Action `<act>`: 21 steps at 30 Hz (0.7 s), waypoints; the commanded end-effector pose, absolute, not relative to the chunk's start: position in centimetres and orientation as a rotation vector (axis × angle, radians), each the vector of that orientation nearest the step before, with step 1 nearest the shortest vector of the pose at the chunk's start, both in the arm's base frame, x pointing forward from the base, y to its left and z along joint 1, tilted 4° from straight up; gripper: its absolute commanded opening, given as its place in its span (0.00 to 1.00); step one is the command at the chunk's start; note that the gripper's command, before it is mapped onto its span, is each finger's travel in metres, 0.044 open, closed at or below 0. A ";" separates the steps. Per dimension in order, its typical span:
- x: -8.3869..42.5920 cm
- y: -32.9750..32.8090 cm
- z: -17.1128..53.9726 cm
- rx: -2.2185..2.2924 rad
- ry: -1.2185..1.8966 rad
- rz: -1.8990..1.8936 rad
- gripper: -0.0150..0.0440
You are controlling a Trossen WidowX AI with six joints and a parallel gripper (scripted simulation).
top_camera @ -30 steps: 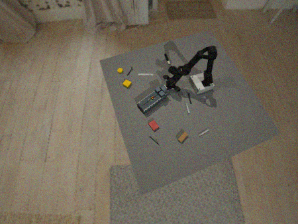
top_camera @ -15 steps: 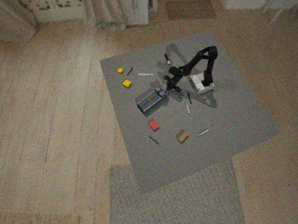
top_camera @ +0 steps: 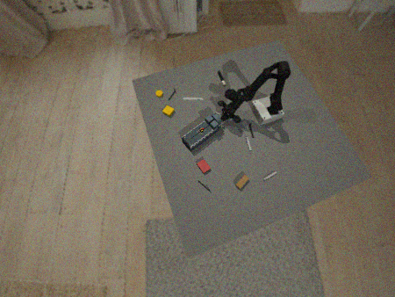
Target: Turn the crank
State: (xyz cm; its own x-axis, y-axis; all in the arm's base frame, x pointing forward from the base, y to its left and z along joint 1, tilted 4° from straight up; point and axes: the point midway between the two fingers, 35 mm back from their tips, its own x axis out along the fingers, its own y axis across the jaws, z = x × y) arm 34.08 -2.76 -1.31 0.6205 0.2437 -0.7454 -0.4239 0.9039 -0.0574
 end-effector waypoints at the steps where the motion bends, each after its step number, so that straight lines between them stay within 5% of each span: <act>1: 33.7 -2.0 -0.9 -0.232 0.813 0.406 0.25; 21: 33.4 -1.0 1.4 -0.231 0.813 0.406 0.25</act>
